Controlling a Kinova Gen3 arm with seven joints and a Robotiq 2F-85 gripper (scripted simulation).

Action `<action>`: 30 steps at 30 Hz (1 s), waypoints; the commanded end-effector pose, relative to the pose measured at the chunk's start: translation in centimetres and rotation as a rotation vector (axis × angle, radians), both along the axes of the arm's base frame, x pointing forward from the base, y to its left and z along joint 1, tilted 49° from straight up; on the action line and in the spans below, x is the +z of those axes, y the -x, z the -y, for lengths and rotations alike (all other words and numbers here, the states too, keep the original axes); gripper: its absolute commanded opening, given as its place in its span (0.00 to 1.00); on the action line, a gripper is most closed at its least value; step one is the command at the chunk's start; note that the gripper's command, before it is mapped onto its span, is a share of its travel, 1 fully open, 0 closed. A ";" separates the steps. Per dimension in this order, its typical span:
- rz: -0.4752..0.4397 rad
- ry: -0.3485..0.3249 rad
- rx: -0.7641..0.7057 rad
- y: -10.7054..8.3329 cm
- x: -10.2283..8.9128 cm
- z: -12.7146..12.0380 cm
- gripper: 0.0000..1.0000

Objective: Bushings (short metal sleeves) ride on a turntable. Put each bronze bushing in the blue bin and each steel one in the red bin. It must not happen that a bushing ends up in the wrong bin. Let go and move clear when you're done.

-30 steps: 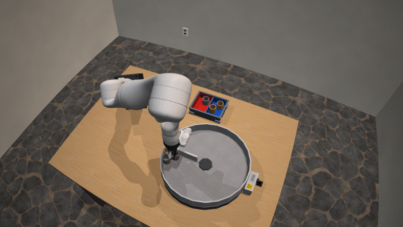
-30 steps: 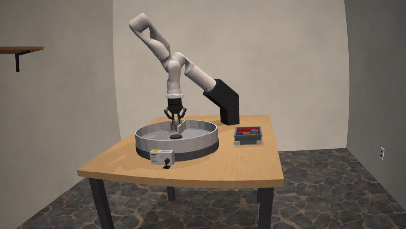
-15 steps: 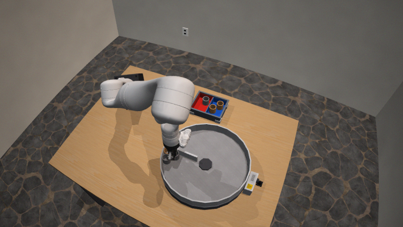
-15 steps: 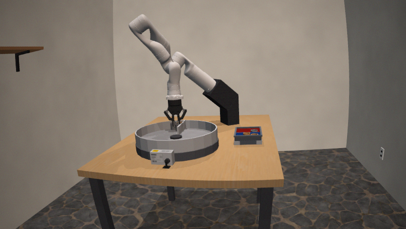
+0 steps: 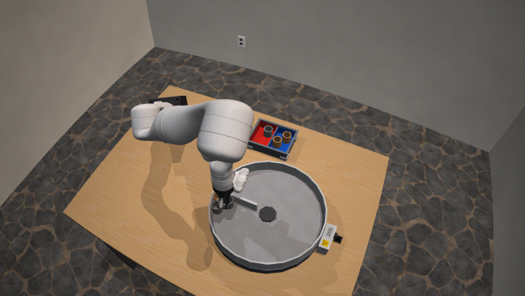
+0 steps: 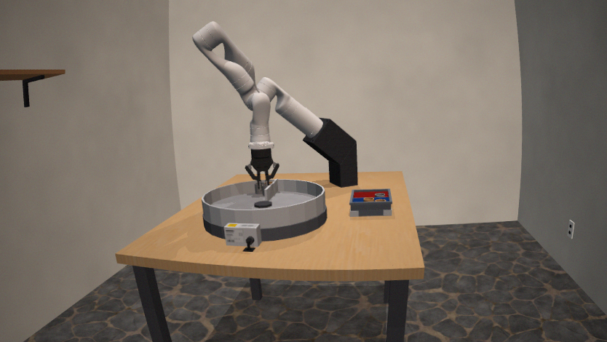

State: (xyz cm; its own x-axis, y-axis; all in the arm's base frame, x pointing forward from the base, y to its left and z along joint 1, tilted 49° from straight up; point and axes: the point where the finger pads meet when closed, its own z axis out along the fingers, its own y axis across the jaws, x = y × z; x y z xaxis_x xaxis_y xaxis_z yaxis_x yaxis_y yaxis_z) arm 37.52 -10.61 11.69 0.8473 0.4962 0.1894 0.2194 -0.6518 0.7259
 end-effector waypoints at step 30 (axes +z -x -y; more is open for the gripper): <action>0.009 0.003 0.002 -0.3 0.2 0.0 0.00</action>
State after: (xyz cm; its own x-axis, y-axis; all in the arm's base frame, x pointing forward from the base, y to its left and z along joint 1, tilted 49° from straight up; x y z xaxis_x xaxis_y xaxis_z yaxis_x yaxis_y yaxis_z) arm 37.92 -10.61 11.97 0.8438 0.4991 0.1971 0.2125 -0.6481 0.7313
